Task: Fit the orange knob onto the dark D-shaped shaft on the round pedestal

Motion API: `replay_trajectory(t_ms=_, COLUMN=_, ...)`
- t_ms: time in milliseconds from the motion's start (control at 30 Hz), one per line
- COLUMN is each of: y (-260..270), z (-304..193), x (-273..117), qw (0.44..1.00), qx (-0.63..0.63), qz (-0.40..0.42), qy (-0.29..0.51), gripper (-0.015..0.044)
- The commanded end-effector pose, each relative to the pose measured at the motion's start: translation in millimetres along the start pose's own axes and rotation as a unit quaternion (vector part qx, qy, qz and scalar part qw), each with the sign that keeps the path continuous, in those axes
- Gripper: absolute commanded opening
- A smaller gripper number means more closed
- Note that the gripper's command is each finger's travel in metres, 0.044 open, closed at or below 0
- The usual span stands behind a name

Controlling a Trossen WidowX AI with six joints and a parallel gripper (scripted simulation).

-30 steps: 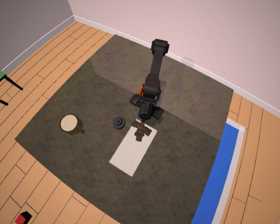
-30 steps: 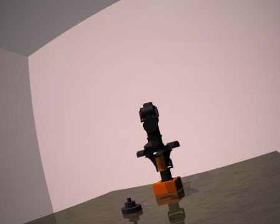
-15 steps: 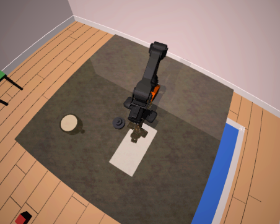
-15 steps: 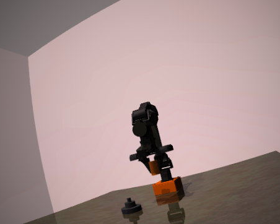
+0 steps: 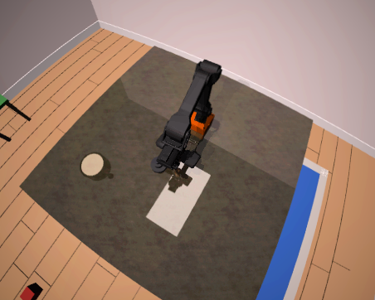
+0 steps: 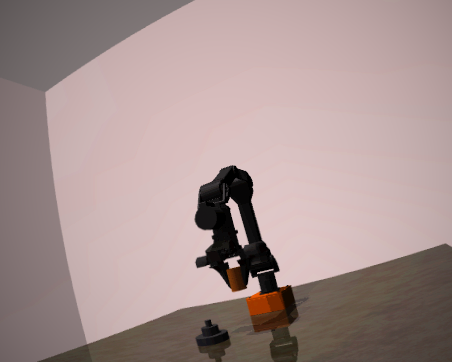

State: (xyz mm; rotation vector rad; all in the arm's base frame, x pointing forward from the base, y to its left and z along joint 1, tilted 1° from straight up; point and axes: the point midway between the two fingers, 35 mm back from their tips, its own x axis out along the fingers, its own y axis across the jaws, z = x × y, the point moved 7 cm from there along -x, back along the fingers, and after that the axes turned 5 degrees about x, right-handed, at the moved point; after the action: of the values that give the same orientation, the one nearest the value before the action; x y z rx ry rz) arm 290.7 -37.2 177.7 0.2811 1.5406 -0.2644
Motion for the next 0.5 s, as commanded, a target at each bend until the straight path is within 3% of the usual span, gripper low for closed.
replay_trajectory(t_ms=0, y=-7, z=9, x=1, qw=1.0, qx=-0.001, qz=-0.001, qy=-0.006, gripper=0.0)
replay_trajectory(t_ms=467, y=-37, z=36, x=13, qw=1.0, qx=0.003, qz=-0.001, qy=-0.008, gripper=0.0)
